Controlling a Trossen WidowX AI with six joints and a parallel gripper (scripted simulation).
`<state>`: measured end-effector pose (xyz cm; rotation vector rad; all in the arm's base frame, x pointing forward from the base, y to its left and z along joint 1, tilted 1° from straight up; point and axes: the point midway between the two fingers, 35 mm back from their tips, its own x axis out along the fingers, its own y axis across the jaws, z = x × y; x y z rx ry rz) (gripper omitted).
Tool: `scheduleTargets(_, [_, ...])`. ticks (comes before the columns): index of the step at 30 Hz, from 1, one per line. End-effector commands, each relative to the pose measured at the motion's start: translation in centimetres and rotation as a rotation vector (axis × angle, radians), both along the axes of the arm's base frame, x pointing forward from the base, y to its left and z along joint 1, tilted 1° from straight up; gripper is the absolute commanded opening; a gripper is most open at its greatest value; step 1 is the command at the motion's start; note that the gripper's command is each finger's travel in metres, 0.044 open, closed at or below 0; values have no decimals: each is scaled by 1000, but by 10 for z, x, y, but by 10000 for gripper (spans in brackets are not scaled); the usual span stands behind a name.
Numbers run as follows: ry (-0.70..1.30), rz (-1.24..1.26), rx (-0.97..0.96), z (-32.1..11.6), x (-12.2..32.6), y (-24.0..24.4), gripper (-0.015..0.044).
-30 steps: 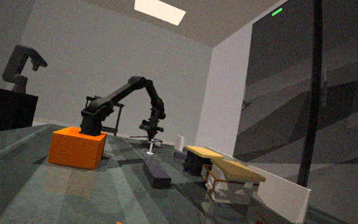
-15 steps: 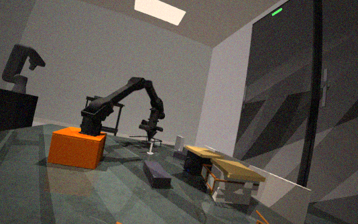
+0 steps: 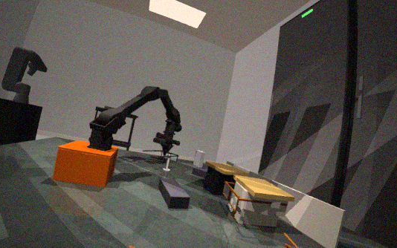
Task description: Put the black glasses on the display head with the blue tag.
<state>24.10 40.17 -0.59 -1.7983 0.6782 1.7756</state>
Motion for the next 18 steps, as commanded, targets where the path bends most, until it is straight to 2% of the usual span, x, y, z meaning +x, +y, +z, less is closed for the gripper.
scheduleTargets(1, [1,-3,6,2,-2,4,0])
scheduleTargets(18, [1,-3,6,2,-1,3,0])
